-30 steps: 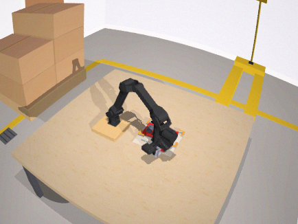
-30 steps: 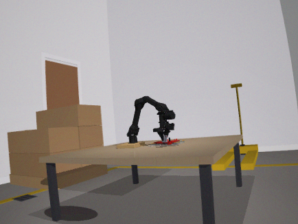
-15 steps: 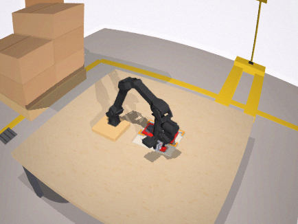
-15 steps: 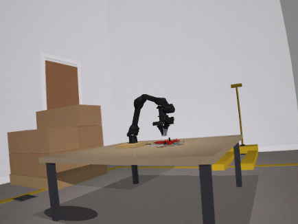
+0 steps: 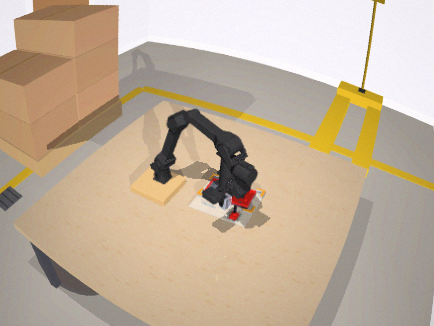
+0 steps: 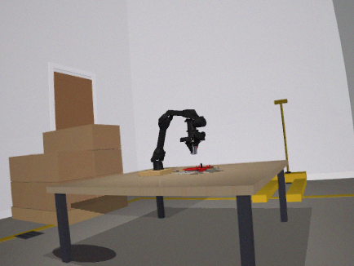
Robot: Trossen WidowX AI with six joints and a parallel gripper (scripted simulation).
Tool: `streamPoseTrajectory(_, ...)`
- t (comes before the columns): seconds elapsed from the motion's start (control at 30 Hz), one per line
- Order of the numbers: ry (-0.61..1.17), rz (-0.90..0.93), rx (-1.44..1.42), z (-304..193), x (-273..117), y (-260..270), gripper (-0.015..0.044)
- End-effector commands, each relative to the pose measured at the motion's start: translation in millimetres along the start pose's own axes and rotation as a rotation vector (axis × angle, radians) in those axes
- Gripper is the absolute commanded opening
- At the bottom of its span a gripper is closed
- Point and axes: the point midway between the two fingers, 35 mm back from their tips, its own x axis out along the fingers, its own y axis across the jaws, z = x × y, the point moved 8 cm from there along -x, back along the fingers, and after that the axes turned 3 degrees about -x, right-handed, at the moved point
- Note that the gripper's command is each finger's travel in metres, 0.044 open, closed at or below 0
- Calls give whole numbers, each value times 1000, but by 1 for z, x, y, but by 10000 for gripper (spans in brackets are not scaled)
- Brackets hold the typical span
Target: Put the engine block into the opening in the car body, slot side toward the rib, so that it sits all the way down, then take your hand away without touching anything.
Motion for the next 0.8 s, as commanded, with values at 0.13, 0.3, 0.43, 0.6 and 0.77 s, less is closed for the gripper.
streamPoseTrajectory(0.13,-9,3,4,-1,13,0,0)
streamPoseTrajectory(0.3,-9,3,4,-1,20,0,0)
streamPoseTrajectory(0.43,-40,1,4,-5,17,0,0)
streamPoseTrajectory(0.6,-100,-2,4,-11,17,0,0)
streamPoseTrajectory(0.77,-242,-10,5,-26,21,1,0)
